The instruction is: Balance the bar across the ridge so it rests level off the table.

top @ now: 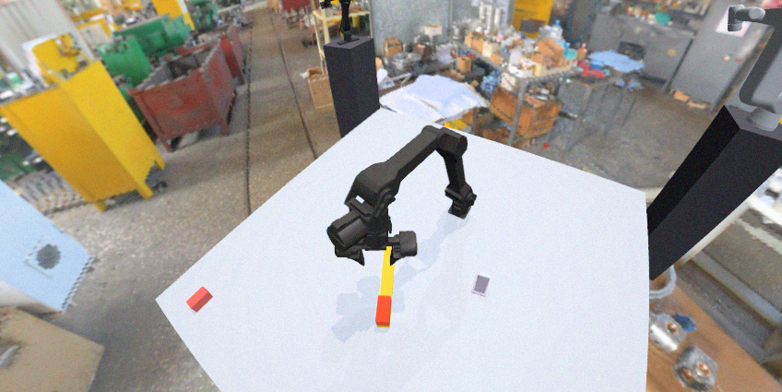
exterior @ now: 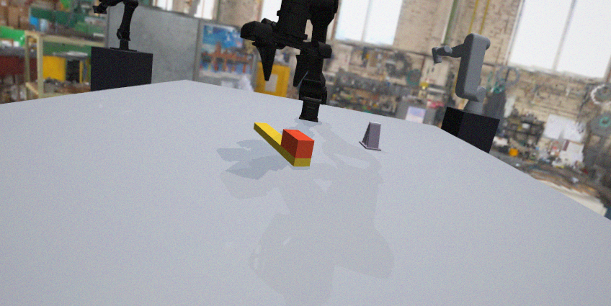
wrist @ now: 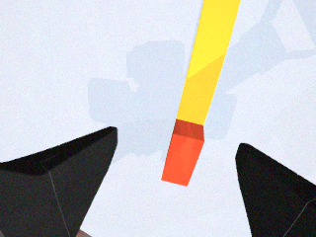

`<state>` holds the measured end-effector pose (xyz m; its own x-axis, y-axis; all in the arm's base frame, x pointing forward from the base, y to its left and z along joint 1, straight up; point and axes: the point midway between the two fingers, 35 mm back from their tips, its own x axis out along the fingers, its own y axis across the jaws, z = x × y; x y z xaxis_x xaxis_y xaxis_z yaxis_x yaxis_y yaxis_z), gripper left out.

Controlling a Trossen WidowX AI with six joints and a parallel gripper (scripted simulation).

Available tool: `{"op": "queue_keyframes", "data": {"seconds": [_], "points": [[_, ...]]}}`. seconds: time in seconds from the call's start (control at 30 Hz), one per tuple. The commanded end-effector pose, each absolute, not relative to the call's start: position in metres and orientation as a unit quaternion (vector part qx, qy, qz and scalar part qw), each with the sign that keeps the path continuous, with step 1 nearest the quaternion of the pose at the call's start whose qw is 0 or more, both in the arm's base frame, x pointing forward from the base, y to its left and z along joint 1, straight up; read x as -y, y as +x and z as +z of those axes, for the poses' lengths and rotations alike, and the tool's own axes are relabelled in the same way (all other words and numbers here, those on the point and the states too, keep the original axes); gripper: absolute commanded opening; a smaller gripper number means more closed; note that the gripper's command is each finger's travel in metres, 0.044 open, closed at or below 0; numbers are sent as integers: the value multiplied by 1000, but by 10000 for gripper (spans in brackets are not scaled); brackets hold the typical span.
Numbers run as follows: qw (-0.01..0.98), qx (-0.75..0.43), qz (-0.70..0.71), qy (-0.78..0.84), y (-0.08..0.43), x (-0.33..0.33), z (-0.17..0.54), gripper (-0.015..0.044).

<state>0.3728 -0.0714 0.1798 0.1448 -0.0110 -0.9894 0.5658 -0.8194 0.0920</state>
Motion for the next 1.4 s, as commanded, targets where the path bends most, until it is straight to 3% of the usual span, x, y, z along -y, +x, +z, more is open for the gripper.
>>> {"op": "queue_keyframes", "data": {"seconds": [0.0,0.3,0.7,1.37], "points": [[191,-177,-665,700,367,62,160,315],[185,-174,-671,696,368,60,151,315],[185,-174,-672,696,369,61,80,315],[185,-174,-672,696,370,61,57,315]]}}
